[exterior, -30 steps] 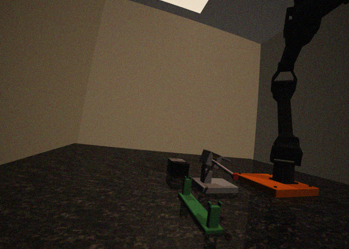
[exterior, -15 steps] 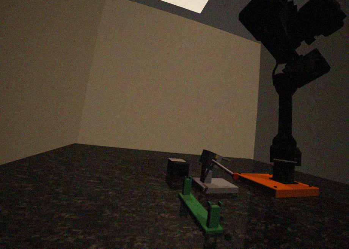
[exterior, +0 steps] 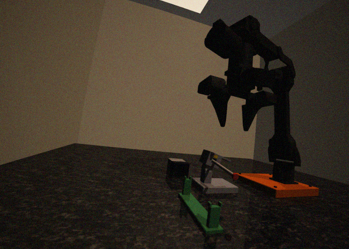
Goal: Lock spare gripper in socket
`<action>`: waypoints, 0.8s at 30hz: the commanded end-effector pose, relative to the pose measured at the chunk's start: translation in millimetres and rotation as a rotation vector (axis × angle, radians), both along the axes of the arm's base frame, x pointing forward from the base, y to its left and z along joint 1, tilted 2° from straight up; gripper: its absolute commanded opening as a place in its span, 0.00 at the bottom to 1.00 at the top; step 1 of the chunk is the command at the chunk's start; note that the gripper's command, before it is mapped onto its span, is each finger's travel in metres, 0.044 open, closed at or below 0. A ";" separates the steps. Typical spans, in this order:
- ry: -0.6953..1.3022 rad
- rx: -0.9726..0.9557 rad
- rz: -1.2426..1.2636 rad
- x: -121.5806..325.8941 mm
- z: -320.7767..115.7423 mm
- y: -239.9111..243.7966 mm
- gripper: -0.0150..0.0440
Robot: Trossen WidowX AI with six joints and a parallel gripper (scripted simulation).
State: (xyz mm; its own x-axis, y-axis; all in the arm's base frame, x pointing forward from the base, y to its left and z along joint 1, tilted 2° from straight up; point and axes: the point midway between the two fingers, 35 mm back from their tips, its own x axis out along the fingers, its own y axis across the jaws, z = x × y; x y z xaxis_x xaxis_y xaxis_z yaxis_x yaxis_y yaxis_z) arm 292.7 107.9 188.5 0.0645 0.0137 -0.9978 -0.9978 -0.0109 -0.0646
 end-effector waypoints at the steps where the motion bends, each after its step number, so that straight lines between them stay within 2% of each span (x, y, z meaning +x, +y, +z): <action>1: 0.036 -0.039 0.001 -3.9 -0.1 -9.4 0.76; 6: 0.036 -0.039 0.001 -2.7 -10.2 -9.0 0.76; 13: 0.037 -0.038 0.001 -2.9 -67.9 -9.5 0.76; 24: 0.036 -0.038 0.001 -0.3 -81.9 -9.1 0.76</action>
